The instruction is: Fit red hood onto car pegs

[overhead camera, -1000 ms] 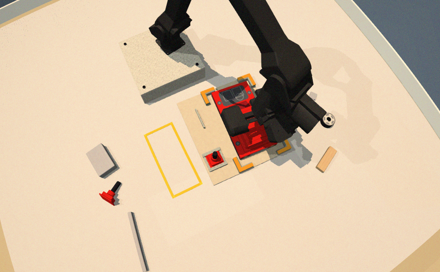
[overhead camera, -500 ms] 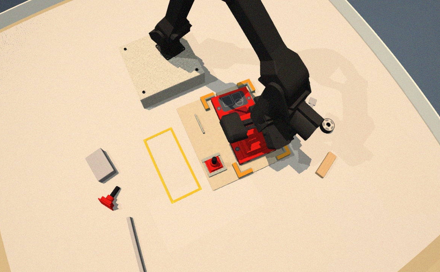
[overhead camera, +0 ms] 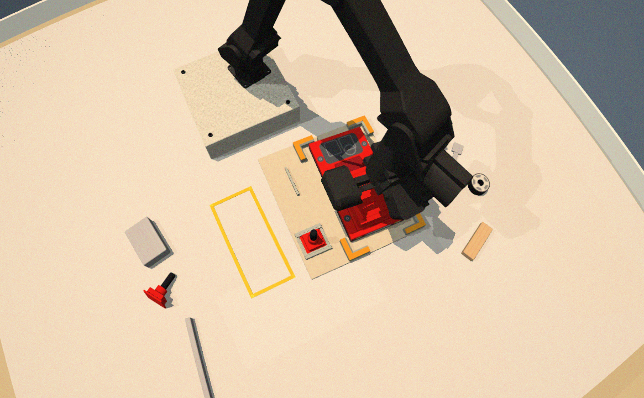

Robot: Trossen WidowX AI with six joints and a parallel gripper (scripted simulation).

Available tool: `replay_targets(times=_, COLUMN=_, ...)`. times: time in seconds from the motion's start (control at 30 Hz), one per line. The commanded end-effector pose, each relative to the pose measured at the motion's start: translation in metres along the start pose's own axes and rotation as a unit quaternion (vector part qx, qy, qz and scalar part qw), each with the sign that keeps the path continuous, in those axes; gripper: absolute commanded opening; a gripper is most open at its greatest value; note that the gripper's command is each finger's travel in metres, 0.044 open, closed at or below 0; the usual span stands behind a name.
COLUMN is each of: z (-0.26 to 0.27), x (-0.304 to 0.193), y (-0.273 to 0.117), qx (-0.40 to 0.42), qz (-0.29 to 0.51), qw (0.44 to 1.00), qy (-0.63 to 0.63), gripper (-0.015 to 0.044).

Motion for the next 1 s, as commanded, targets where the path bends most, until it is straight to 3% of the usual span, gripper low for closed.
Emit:
replay_targets(times=0.0, z=0.0, x=0.0, y=0.0, qx=0.0, qz=0.0, qw=1.0, qy=0.0, gripper=0.0079)
replay_targets(times=0.47, z=0.0, x=0.0, y=0.0, qx=0.0, qz=0.0, qw=1.0, qy=0.0, gripper=0.044)
replay_targets(times=0.6, z=-0.005, x=0.001, y=-0.012, qx=0.014, qz=0.0, qw=1.0, qy=0.0, gripper=0.044)
replay_targets(times=0.8, z=-0.031, x=-0.002, y=-0.067, qx=0.076, qz=-0.007, qw=0.997, qy=0.0, gripper=0.044)
replay_targets(times=0.97, z=-0.033, x=-0.002, y=-0.07, qx=0.078, qz=-0.007, qw=0.997, qy=0.0, gripper=0.044)
Point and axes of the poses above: the point midway between the two fingers, 35 mm back from their tips, its own y axis out along the fingers, its own z axis across the jaws, x = y × z, the point moved 10 cm from there along -y, back along the fingers, and after that the axes turned 4 degrees about -y, right-handed, at the moved point
